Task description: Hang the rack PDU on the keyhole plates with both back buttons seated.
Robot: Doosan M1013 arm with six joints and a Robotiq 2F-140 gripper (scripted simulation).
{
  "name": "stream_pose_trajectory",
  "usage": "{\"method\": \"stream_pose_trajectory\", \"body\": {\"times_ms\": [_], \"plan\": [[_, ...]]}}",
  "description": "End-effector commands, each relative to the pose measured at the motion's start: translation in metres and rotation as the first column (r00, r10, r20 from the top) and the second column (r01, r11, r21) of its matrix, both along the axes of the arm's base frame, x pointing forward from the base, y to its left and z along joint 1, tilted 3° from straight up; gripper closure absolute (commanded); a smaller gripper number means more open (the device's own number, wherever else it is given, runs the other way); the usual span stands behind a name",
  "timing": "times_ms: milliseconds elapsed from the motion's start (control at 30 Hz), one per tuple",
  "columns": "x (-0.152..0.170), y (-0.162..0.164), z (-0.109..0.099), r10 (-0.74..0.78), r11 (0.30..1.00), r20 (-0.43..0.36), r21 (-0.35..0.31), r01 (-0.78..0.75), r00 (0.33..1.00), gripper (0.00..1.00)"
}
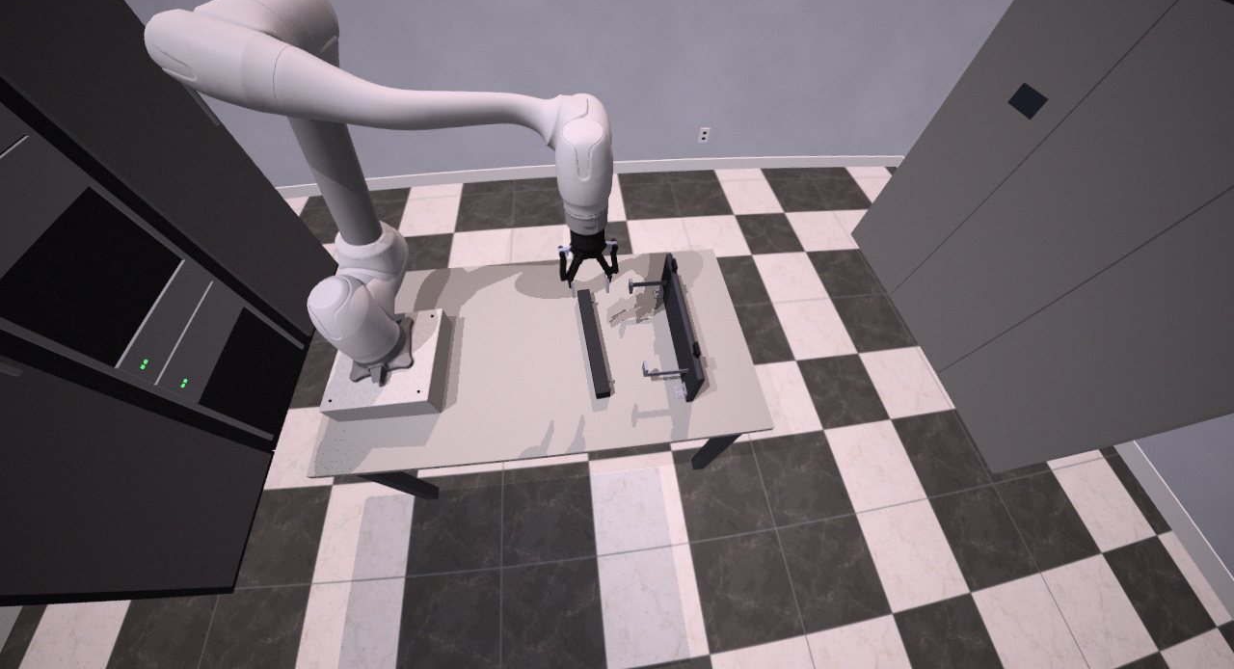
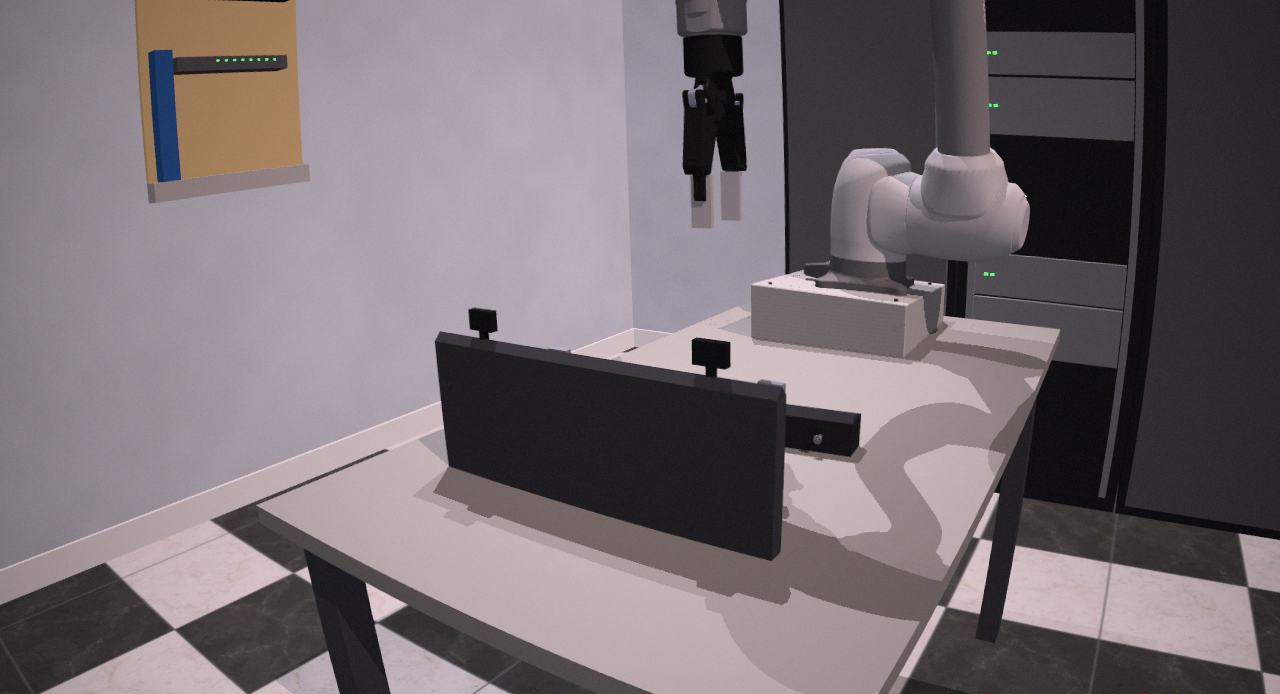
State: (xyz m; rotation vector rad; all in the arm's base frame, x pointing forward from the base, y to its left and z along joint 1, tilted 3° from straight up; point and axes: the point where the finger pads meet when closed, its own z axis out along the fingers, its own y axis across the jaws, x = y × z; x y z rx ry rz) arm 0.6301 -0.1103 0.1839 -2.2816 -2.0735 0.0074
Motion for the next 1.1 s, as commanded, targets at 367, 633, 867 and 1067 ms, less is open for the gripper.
{"method": "stream_pose_trajectory", "body": {"times_ms": [367, 633, 867, 1067], "plan": [[0.0, 0.0, -0.001, 0.0, 1.0, 0.0, 0.0, 0.0, 1.0, 0.45], [-0.001, 0.001, -0.014, 0.0, 1.0, 0.0, 0.0, 0.0, 1.0, 0.45], [-0.001, 0.001, -0.033, 0.0, 1.0, 0.0, 0.0, 0.0, 1.0, 0.45], [-0.003, 0.003, -0.066, 0.0, 1.0, 0.0, 0.0, 0.0, 1.0, 0.45]]}}
